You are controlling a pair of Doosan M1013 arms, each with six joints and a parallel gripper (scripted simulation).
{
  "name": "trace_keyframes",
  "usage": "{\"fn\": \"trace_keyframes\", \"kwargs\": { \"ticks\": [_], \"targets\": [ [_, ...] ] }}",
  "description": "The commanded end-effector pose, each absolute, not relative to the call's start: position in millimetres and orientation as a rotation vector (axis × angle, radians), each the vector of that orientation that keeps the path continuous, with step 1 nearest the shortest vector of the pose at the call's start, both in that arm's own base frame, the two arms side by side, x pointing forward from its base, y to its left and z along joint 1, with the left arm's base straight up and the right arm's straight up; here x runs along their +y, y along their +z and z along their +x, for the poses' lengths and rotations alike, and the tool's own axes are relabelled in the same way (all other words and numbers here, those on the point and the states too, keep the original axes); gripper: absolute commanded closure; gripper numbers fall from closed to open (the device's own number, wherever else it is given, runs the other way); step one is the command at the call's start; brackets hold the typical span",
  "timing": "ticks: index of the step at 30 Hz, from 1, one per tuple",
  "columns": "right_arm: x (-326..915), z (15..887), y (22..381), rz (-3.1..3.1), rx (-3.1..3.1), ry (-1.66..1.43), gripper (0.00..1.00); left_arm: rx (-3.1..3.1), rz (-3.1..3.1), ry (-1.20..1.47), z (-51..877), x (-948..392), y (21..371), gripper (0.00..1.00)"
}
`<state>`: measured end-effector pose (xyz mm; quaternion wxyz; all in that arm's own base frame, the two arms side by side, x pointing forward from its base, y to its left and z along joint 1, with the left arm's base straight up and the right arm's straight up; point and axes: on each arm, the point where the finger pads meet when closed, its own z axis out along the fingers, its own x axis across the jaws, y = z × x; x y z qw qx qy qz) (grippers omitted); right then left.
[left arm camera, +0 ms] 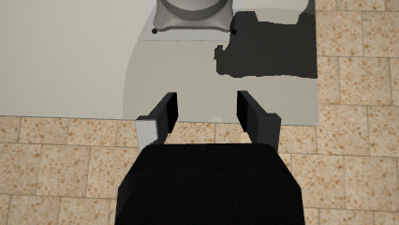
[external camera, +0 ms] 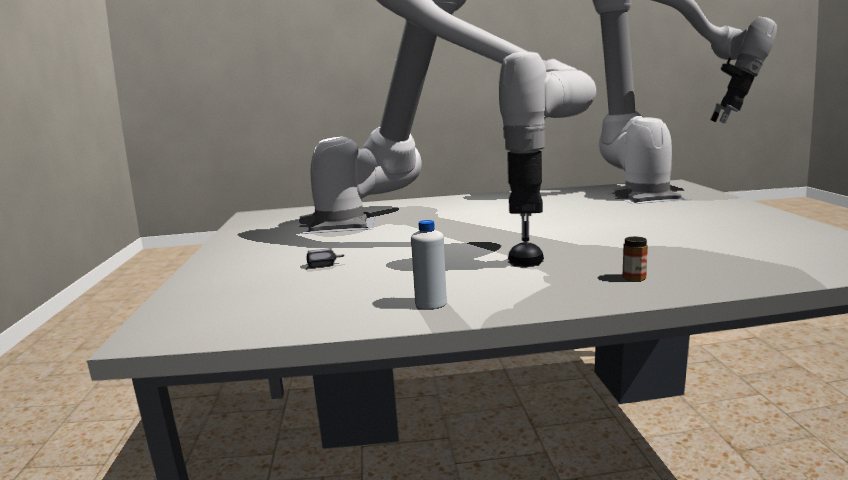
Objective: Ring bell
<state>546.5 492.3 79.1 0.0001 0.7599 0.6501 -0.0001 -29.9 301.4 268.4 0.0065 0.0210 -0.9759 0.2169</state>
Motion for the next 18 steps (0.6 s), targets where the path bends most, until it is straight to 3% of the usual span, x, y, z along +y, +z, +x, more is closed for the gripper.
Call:
{"fn": "trace_keyframes", "kwargs": {
  "ticks": [1, 18],
  "targets": [
    [492.8, 546.9, 80.2, 2.388, 2.042, 0.002, 0.83, -3.053, 0.066, 0.677, -30.1, 301.8, 268.9, 0.00],
    [492.7, 546.8, 92.2, 2.388, 2.042, 0.002, 0.83, -3.053, 0.066, 0.677, -30.1, 301.8, 268.9, 0.00]
  ]
}}
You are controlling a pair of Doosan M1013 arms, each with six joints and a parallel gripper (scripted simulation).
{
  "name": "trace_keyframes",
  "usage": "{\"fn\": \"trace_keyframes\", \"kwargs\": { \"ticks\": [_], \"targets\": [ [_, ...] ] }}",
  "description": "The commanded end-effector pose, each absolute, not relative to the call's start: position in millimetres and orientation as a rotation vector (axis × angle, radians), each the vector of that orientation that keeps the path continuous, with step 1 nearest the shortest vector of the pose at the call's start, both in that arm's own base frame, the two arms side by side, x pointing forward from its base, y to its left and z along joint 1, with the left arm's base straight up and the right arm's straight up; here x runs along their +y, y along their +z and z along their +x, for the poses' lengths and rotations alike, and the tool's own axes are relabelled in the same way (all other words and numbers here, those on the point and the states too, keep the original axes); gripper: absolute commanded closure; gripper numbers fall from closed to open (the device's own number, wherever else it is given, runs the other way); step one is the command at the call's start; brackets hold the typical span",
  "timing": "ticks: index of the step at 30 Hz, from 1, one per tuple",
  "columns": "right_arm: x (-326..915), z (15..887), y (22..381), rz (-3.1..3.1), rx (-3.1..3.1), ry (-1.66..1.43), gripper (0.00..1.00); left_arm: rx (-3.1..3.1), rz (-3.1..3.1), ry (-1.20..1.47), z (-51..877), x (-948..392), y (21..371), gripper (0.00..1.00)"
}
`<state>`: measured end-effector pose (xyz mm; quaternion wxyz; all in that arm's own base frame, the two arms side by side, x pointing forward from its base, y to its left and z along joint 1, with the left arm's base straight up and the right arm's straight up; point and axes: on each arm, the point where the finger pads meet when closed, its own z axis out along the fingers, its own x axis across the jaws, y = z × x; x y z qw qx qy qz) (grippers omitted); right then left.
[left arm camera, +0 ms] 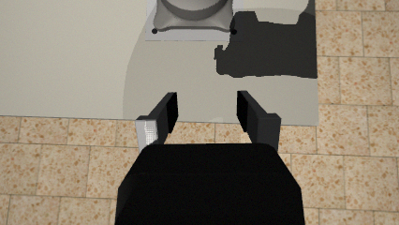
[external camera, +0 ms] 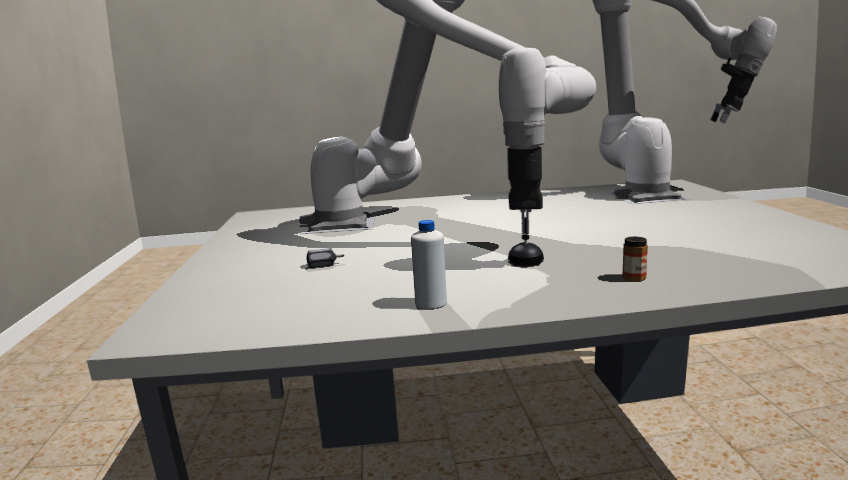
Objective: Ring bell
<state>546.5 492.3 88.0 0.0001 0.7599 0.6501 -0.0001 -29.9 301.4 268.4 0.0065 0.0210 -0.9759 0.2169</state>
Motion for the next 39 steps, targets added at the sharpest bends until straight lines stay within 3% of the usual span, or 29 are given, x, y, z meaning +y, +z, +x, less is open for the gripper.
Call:
{"fn": "trace_keyframes", "kwargs": {
  "ticks": [1, 17, 39],
  "targets": [
    [492.7, 546.8, 92.2, 2.388, 2.042, 0.002, 0.83, -3.053, 0.066, 0.677, -30.1, 301.8, 268.9, 0.00],
    [492.7, 546.8, 133.0, 2.388, 2.042, 0.002, 0.83, -3.053, 0.066, 0.677, -30.1, 301.8, 268.9, 0.00],
    [492.7, 546.8, 150.2, 2.388, 2.042, 0.002, 0.83, -3.053, 0.066, 0.677, -30.1, 301.8, 268.9, 0.00]
  ]
}}
